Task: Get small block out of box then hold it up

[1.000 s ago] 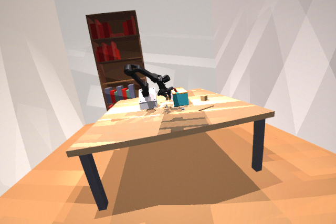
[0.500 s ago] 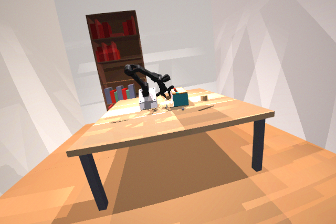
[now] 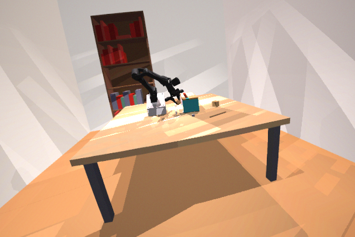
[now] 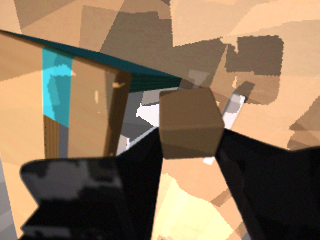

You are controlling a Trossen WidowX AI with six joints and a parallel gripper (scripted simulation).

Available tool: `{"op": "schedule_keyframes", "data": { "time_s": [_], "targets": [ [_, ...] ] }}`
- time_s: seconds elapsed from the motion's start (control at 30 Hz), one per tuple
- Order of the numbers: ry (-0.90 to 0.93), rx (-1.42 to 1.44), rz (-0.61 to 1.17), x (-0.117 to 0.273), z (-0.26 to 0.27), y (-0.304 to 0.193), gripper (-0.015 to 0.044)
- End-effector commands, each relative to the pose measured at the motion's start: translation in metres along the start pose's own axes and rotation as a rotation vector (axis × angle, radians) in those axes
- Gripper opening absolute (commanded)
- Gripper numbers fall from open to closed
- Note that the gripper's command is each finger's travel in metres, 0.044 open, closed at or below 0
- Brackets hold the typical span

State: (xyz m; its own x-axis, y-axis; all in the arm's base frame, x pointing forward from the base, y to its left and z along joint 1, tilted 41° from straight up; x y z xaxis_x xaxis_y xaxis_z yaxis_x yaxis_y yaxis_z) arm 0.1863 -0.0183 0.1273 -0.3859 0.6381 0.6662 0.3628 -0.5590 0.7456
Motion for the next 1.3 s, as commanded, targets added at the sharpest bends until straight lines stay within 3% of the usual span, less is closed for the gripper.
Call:
{"op": "schedule_keyframes", "data": {
  "time_s": [0.0,1.27],
  "targets": [
    [-0.001,0.164,-0.010,0.003,0.003,0.002,0.0000],
    [-0.065,1.624,-0.041,0.026,0.014,0.005,0.0000]
  ]
}}
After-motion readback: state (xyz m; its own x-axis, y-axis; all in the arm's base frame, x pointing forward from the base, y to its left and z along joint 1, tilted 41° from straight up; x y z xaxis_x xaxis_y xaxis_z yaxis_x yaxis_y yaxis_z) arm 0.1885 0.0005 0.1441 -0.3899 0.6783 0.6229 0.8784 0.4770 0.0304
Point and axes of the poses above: the point midway between the two fingers, 35 mm back from their tips, its own x axis back along the fingers, its own z axis across the jaws, y = z × x, the point moved 10 cm from there along x, back along the fingers, and after that the axes turned 4 degrees about x, right-handed, at the moved point
